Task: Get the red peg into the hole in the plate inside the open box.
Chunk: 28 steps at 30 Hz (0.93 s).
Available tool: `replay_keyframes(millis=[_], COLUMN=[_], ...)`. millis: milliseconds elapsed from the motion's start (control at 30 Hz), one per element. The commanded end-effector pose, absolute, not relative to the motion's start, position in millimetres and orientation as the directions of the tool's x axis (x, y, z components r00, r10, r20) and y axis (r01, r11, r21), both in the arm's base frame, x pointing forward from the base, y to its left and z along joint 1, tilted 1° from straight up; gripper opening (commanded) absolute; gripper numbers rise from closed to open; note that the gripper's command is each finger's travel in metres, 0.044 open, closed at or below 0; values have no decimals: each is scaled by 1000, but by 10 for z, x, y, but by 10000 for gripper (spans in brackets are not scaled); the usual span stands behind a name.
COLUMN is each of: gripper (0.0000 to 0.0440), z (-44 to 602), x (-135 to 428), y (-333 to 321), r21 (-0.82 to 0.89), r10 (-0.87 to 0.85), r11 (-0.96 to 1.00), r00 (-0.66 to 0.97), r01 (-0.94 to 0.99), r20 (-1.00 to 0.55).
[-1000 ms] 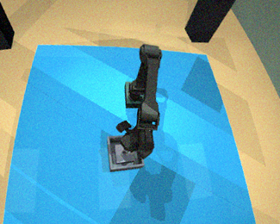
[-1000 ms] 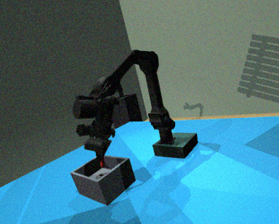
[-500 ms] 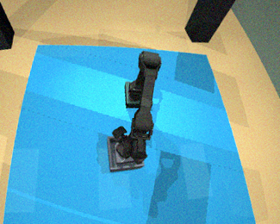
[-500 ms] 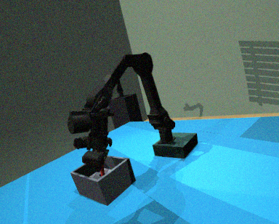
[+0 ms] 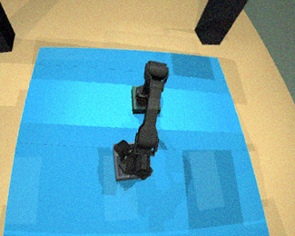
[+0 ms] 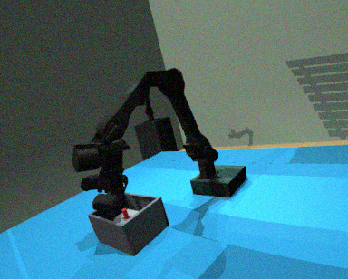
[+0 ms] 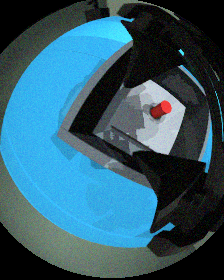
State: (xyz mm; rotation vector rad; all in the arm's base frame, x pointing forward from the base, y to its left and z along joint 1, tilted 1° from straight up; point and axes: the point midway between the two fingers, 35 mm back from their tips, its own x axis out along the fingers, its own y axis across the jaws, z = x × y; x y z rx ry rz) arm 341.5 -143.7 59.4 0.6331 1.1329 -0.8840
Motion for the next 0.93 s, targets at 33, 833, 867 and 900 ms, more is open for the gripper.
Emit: replay_keyframes(millis=[33, 833, 867, 900], gripper=[440, 440, 440, 440], z=[651, 956, 956, 957], x=[3535, 3850, 3850, 3851], y=[-1567, -1922, -1923, -1923], r21=[-14, 18, 18, 18], r10=[-298, -393, -393, -393], r11=[533, 524, 524, 524], r00=[172, 260, 260, 260], r01=[846, 851, 851, 851], r20=[-939, -882, -882, -882])
